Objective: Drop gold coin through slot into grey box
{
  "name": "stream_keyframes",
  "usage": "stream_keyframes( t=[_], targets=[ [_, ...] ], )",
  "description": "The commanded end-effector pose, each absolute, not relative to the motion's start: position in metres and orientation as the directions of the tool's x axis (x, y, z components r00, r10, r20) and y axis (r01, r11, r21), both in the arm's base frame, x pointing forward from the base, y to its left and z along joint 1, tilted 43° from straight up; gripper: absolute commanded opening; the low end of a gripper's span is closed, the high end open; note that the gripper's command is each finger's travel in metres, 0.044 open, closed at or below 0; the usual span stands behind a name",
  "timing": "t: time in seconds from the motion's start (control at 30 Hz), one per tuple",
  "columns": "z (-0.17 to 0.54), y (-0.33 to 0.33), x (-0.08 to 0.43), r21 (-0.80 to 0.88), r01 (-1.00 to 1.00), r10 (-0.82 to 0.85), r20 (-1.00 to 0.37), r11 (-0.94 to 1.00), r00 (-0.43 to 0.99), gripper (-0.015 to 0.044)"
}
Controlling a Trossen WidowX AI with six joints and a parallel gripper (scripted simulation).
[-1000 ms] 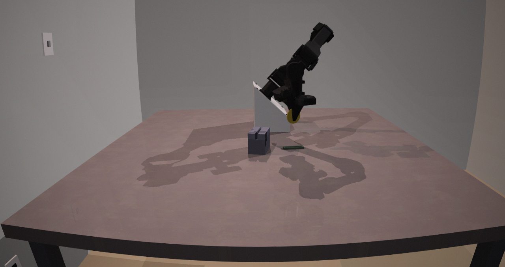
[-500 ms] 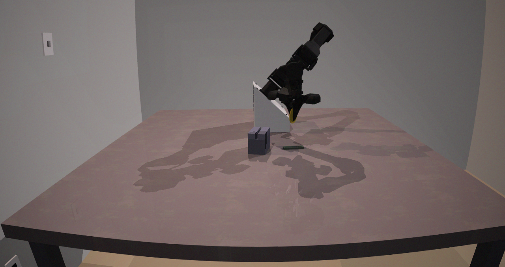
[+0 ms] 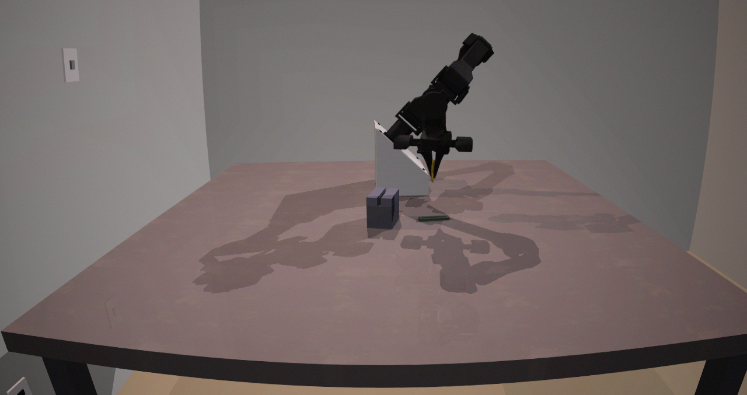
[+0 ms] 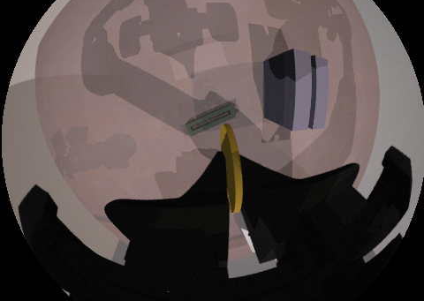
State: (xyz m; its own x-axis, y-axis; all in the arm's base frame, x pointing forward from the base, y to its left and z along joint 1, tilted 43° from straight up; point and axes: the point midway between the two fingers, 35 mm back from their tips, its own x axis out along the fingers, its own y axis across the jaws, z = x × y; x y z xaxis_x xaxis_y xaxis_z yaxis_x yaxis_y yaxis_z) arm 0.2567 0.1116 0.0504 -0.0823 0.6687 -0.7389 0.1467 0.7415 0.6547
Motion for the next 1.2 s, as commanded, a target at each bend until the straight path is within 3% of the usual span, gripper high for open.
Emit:
stream_keyframes(
  t=[0.0,1.17],
  targets=[
    [0.048,0.109,0.259,0.657,0.134,0.669,-0.739,0.742,-0.08,0.0],
    [-0.011,0.045,0.286,0.649,0.136,0.661,-0.747,0.749,-0.077,0.0]
  ],
)
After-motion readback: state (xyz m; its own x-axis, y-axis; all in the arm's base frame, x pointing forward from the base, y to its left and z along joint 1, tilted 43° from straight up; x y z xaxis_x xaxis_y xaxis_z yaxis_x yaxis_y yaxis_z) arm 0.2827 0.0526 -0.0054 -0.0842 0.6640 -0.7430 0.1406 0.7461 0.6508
